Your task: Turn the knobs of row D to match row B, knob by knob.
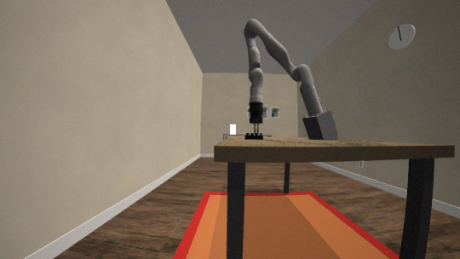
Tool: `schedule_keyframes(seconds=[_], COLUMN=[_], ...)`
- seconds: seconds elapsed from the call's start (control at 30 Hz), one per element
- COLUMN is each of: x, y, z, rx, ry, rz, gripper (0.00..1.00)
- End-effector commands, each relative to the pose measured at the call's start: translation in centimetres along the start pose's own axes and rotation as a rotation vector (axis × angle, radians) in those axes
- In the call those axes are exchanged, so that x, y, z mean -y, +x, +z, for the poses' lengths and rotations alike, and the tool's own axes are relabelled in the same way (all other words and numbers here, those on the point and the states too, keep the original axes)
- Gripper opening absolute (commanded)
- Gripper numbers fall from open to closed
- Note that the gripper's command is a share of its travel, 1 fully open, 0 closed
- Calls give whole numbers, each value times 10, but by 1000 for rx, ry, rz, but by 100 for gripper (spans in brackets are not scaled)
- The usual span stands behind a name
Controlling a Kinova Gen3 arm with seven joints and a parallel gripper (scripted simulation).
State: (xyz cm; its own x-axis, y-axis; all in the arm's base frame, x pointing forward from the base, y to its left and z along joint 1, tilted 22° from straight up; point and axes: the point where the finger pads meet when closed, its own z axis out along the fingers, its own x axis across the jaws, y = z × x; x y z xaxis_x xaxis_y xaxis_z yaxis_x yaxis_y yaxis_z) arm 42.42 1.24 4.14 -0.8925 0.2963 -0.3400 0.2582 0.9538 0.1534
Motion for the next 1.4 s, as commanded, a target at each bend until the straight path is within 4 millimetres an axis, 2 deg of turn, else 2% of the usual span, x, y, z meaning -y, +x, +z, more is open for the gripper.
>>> schedule_keyframes(seconds=[0.0, 1.37], x=[-2, -1], y=[-2, -1], z=[1, 1], rx=[5, 3], ry=[-4, -3], rz=[10, -23], gripper=[30, 30])
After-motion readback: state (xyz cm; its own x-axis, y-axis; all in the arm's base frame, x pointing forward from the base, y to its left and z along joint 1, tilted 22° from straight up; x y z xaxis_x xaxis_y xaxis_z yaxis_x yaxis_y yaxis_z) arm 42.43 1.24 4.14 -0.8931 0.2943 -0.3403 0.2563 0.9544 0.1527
